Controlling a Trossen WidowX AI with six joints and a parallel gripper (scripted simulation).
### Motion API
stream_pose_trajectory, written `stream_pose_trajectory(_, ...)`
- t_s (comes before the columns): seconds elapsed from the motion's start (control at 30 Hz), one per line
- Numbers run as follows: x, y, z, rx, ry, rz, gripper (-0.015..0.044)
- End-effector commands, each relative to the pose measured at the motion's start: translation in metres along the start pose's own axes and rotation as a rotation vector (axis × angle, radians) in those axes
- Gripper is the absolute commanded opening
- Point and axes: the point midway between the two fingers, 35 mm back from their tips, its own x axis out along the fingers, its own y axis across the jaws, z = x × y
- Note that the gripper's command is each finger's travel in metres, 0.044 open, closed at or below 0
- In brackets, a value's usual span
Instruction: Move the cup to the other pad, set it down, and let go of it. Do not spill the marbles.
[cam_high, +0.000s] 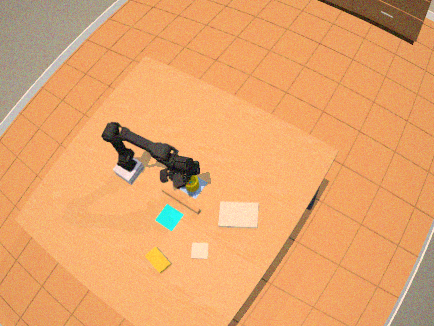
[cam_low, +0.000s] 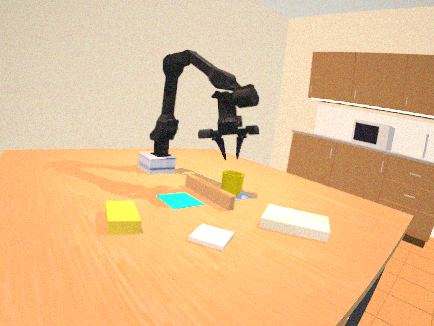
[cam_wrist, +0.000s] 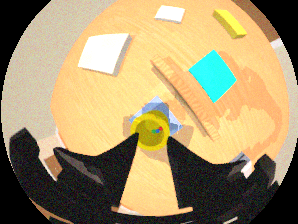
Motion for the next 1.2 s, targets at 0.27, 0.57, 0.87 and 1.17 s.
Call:
stream_pose_trajectory(0.27,0.015,-0.014,-0.022,0.173,0.069,-0.239,0.0167)
stream_pose_trajectory(0.57,0.026,-0.016,-0.023,0.173,0.069,-0.239,0.0167)
stream_pose_trajectory(0.87,0.041,-0.019,-0.024,0.173,0.069,-0.239,0.0167)
stream_pose_trajectory(1.17,0.055,-0.022,-0.025,0.173,0.069,-0.239,0.0167)
